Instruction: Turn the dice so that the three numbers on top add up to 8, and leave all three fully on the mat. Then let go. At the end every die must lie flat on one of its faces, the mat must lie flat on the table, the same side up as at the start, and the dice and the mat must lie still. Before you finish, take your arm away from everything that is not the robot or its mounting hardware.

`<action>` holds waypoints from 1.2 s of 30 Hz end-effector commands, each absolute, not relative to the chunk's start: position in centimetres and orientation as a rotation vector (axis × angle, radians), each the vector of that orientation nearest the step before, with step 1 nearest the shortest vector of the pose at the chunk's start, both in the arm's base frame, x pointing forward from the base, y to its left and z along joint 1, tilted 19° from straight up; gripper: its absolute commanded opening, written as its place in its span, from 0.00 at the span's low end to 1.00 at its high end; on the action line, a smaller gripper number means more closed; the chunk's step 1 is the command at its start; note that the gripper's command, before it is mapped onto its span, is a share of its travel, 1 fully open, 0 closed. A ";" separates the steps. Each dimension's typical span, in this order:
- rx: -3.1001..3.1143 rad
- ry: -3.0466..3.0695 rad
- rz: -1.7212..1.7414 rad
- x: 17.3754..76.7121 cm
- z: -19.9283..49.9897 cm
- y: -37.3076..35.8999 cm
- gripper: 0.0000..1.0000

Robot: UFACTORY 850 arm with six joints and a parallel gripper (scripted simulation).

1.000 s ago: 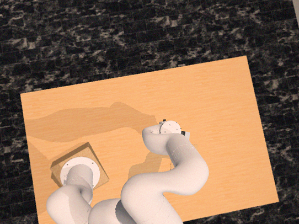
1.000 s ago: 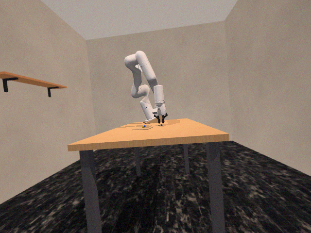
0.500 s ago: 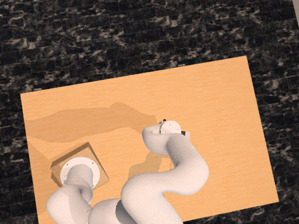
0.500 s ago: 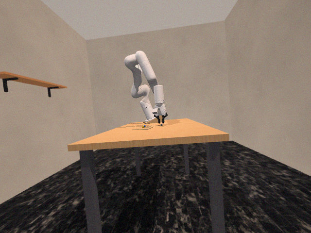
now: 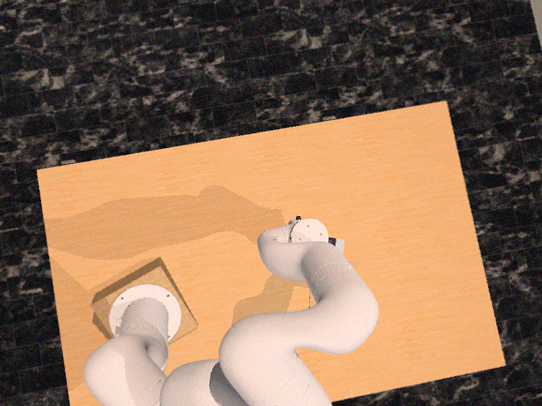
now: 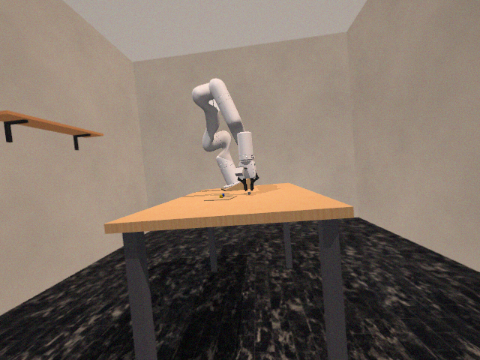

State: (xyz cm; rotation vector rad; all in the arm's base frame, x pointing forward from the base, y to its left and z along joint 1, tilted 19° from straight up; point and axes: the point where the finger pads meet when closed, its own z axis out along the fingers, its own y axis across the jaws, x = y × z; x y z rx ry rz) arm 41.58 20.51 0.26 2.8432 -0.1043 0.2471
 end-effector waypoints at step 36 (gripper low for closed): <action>2.844 -0.104 0.249 41.9 -1.0 20.2 0.31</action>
